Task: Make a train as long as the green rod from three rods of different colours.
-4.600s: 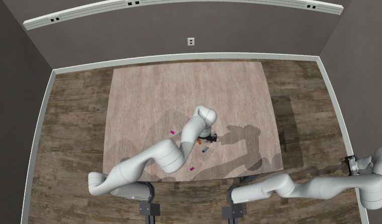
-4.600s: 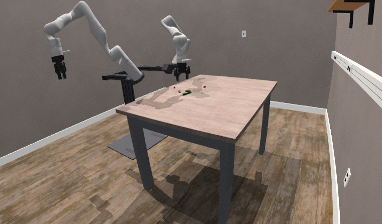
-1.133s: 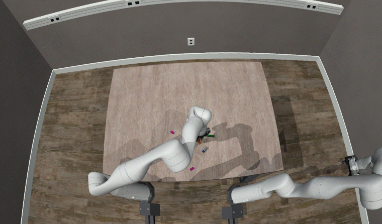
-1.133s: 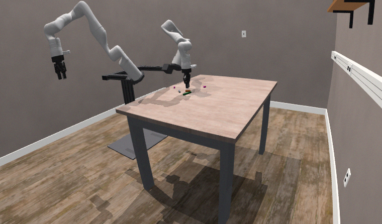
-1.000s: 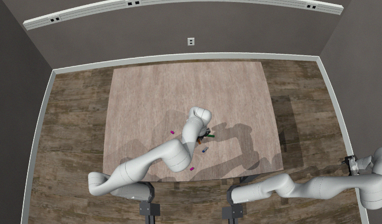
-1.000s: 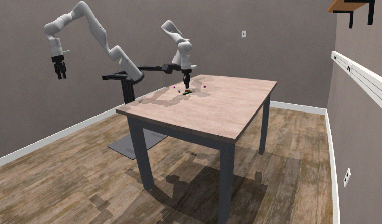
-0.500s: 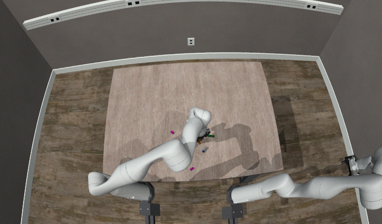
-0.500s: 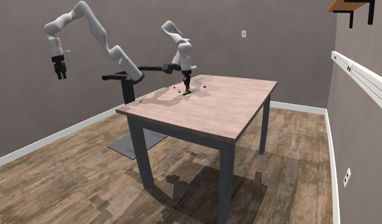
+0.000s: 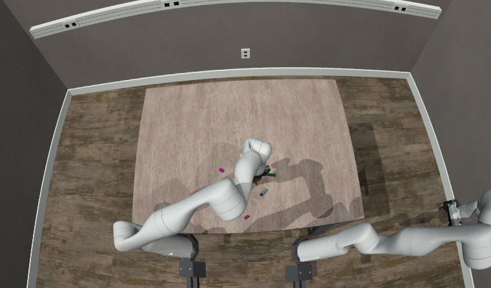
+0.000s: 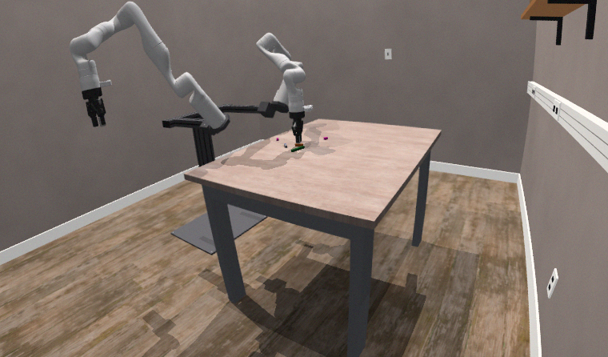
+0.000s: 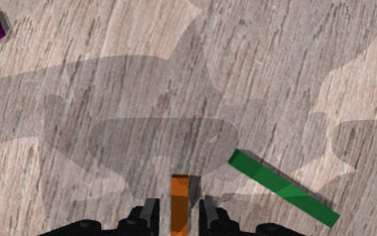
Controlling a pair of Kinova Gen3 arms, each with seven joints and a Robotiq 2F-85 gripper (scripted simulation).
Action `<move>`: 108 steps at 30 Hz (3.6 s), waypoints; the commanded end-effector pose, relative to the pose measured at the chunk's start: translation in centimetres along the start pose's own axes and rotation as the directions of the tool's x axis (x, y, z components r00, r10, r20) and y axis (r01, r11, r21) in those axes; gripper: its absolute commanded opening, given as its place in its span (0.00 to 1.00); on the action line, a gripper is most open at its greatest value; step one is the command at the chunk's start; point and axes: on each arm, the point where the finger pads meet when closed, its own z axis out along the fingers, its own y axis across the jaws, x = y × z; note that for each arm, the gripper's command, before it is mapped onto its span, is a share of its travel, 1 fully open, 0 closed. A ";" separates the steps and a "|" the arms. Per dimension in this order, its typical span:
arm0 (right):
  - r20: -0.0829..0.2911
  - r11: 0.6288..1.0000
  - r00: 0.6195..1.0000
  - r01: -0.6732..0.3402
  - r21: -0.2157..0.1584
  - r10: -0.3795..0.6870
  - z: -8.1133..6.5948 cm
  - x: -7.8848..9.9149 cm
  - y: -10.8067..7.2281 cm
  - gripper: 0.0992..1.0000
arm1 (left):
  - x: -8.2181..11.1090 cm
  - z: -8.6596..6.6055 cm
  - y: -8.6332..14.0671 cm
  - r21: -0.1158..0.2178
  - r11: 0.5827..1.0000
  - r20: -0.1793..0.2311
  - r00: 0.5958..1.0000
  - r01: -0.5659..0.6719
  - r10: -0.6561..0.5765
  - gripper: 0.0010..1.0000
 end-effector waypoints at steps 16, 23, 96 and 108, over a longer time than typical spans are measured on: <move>0.001 1.000 1.000 0.000 -0.001 0.000 -0.1 0.0 0.0 1.00 | 0.0 -0.1 0.1 -0.002 1.000 -0.001 1.000 0.000 0.000 0.32; 0.001 1.000 1.000 0.000 -0.001 0.000 -0.1 0.0 0.0 1.00 | 0.0 -0.1 0.1 -0.002 1.000 -0.001 1.000 0.000 0.000 0.32; 0.001 1.000 1.000 0.000 -0.001 0.000 -0.1 0.0 0.0 1.00 | 0.0 1.3 0.1 -0.002 1.000 -0.001 1.000 0.000 0.000 0.14; 0.001 1.000 1.000 0.000 -0.001 0.000 -0.1 0.0 0.0 1.00 | 0.0 1.3 0.1 -0.002 1.000 -0.001 1.000 0.000 0.000 0.14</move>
